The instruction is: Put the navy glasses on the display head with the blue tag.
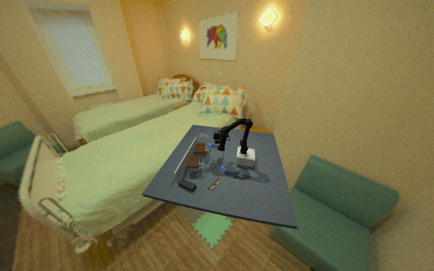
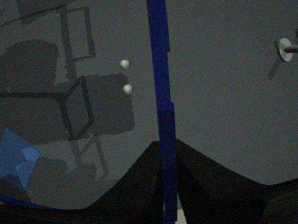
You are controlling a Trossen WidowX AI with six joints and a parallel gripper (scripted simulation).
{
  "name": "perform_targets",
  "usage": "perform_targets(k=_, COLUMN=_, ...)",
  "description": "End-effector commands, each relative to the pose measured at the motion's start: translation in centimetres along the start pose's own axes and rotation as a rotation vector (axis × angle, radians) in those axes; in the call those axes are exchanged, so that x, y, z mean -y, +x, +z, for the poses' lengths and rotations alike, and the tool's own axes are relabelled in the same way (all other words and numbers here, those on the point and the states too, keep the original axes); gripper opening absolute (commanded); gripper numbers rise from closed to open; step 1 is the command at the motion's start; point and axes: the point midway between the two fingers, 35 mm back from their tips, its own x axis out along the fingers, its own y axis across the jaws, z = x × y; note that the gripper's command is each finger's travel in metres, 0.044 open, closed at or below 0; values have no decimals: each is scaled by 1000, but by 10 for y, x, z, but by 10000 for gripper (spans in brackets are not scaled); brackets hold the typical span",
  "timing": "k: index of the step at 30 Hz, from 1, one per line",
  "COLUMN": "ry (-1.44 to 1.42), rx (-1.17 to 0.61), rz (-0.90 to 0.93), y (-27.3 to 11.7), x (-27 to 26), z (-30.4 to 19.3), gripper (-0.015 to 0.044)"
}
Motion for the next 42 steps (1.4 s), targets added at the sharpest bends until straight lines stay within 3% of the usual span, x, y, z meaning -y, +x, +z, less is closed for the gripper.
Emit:
perform_targets(k=1, ry=84, rx=28, rz=-20, y=-5, x=-7, z=-3, gripper=0)
perform_targets(k=22, ry=554, rx=216, rz=-20, y=-30, x=-47, z=-19, gripper=0)
perform_targets(k=42, ry=1005, rx=385, rz=146, y=-56, x=-80, z=-42, gripper=0)
